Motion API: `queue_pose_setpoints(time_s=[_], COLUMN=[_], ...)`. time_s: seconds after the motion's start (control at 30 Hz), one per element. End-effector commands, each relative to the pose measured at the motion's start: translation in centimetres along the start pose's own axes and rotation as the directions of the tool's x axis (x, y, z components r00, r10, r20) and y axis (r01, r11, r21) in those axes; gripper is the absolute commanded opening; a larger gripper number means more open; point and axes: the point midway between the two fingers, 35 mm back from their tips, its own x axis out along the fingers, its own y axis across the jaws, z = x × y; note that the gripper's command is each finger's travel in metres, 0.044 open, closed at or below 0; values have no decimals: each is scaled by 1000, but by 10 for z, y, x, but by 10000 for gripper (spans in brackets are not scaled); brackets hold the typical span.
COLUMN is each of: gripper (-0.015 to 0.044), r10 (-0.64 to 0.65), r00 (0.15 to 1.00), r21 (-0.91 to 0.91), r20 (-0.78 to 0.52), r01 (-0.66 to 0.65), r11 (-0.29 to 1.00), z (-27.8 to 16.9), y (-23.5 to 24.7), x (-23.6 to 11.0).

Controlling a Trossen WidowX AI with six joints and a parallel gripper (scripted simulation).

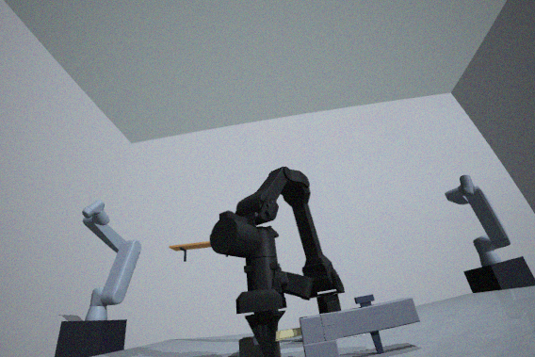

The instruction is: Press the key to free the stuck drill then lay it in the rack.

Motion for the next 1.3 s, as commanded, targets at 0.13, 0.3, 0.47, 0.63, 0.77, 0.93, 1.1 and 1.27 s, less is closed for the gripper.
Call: queue_pose_setpoints(time_s=[0.13,0.3,0.47,0.63,0.77,0.93,1.1,1.27], gripper=[0,0,0,0,0,0,0,0], r10=[0,1,1,1,1,1,1,1], r00=[1000,1000,1000,1000,1000,1000,1000,1000], r21=[1,5,5,5,5,5,5,5], r20=[1,3,3,3,3,3,2,2], r01=[0,-1,-1,-1,-1,-1,-1,-1], r11=[1000,1000,1000,1000,1000,1000,1000,1000], z=[0,0,0,0,0,-1,-7,-13], y=[0,2,2,2,2,2,2,2], x=[0,-2,-3,-3,-4,-4,-2,-2])
